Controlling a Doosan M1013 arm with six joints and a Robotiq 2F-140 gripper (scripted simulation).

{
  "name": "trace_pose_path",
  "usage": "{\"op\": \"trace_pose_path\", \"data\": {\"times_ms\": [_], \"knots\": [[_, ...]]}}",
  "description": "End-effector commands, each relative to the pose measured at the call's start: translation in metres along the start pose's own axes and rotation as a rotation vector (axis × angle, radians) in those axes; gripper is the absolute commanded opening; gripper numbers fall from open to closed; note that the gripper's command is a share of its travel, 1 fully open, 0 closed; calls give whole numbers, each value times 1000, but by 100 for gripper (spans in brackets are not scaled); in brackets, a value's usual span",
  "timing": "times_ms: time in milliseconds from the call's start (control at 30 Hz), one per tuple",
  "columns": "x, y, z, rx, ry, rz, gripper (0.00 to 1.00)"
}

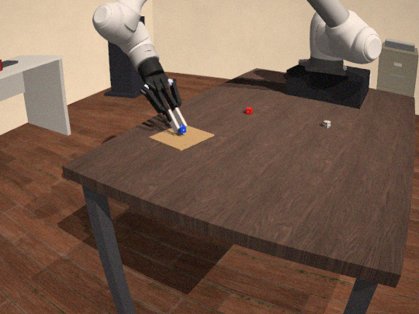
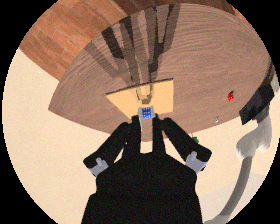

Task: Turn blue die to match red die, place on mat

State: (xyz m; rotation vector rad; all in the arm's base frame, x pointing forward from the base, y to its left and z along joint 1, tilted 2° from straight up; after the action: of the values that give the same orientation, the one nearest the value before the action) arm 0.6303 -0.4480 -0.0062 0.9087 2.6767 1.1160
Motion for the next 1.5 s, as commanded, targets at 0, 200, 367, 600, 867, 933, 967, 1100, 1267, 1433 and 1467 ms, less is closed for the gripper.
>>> {"op": "trace_pose_path", "data": {"times_ms": [0,200,367,600,867,933,967,1100,1267,1433,1467], "knots": [[0,-3,2,-4,-7,2,18],[0,-3,2,-4,-7,2,18],[0,-3,2,-4,-7,2,18],[0,-3,2,-4,-7,2,18],[0,-4,3,-4,-7,2,18],[0,-4,3,-4,-7,2,18],[-1,-4,3,-4,-7,2,18],[-1,-6,5,-4,-7,2,18],[-1,-7,6,-4,-7,2,18],[-1,-8,7,-4,-7,2,18],[-1,-9,8,-4,-7,2,18]]}}
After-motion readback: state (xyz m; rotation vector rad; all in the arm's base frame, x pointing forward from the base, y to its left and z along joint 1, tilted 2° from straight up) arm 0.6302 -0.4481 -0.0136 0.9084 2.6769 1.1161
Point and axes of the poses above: the point where the finger pads meet when closed, its own z axis out along the fingers, its own x axis across the jaws, y = z × x, the point moved 9 cm from there along -z, back along the fingers, and after that the axes turned 9 degrees about z, right-handed, at the moved point
